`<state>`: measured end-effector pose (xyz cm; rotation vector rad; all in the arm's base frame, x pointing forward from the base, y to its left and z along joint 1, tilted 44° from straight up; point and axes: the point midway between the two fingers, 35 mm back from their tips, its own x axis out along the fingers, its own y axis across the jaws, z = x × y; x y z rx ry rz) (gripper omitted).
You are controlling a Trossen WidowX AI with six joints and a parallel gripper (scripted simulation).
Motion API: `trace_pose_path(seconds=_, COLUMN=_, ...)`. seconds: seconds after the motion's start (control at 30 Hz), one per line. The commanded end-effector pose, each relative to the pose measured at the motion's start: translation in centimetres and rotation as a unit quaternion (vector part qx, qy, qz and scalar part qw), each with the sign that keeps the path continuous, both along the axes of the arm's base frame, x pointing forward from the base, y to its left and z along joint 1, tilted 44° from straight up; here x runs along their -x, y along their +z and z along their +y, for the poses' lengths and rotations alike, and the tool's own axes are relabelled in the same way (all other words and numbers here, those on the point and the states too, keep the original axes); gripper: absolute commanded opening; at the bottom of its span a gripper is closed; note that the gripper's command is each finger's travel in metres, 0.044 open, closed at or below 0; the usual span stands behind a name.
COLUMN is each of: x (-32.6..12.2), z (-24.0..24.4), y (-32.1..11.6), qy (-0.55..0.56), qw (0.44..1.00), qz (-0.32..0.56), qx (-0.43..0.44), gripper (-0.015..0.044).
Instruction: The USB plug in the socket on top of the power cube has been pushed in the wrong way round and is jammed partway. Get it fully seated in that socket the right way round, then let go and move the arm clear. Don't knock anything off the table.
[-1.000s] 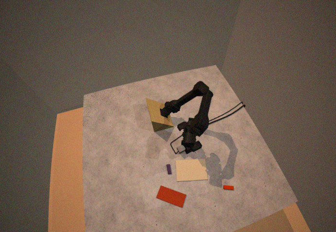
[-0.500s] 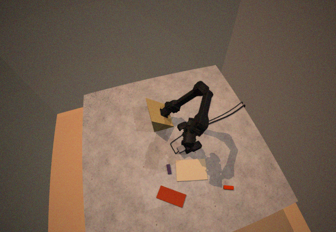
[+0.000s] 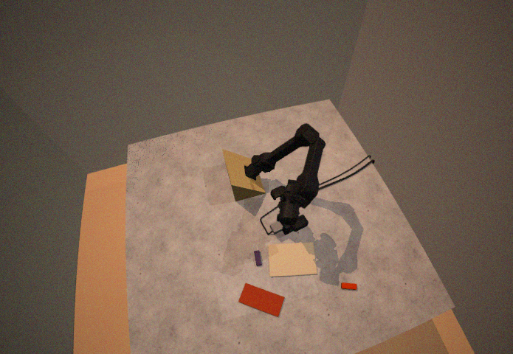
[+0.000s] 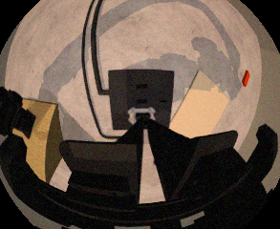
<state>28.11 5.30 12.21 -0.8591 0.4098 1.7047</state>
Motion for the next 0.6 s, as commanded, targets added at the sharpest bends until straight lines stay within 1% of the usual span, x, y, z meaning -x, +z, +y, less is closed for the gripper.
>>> trace_pose_path(seconds=0.0, x=0.08, z=0.26, y=-0.13, qy=0.002, qw=1.000, qz=0.002, qx=-0.002, gripper=0.0000)
trace_pose_path(seconds=0.53, x=0.08, z=0.26, y=-0.13, qy=0.002, qw=1.000, qz=0.002, qx=-0.002, gripper=0.0000)
trace_pose_path(seconds=0.57, x=0.01, z=0.00, y=-0.01, qy=0.000, qw=1.000, qz=0.000, qx=0.000, gripper=0.0026)
